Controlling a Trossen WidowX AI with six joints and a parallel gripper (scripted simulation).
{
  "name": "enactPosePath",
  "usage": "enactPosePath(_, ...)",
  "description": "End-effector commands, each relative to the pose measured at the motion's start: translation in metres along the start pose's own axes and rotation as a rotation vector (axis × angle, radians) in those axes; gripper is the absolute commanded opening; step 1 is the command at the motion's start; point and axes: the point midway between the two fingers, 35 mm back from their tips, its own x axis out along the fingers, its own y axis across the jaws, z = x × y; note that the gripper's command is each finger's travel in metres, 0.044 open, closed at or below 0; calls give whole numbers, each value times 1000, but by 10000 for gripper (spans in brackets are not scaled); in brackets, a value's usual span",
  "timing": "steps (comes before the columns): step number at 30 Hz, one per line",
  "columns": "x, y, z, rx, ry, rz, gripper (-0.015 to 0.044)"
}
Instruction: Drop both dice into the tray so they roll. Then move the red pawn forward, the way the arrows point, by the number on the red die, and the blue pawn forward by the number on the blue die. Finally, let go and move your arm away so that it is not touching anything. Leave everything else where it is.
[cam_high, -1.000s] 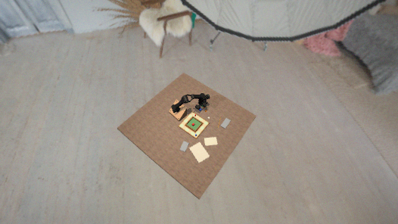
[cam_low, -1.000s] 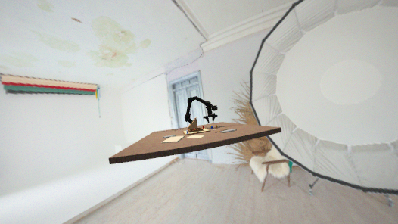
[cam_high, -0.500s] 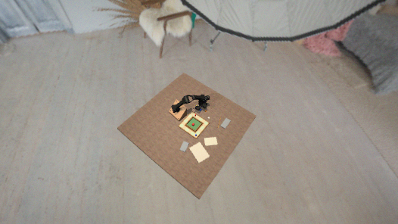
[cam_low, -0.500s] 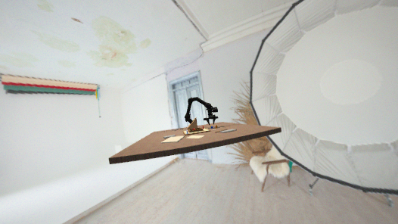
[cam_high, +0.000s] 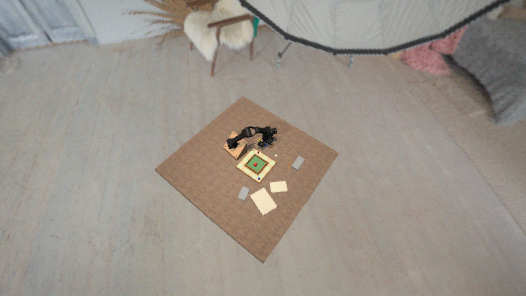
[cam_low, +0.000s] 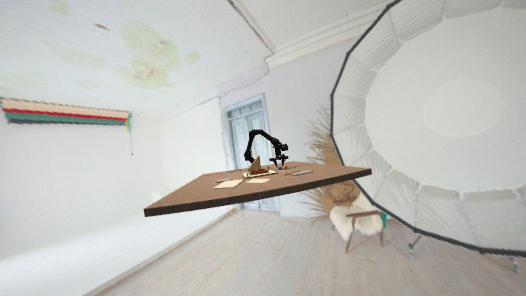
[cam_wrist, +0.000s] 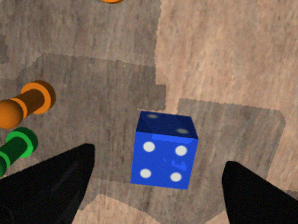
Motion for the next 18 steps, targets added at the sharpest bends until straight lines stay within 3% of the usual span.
enactPosePath(1, 6, -1, 1, -2, -5, -1, 275)
enactPosePath(8, 15, -1, 1, -2, -5, -2, 275)
enactPosePath(14, 15, -1, 1, -2, -5, -2, 118)
enactPosePath(18, 15, -1, 1, -2, -5, -2, 91)
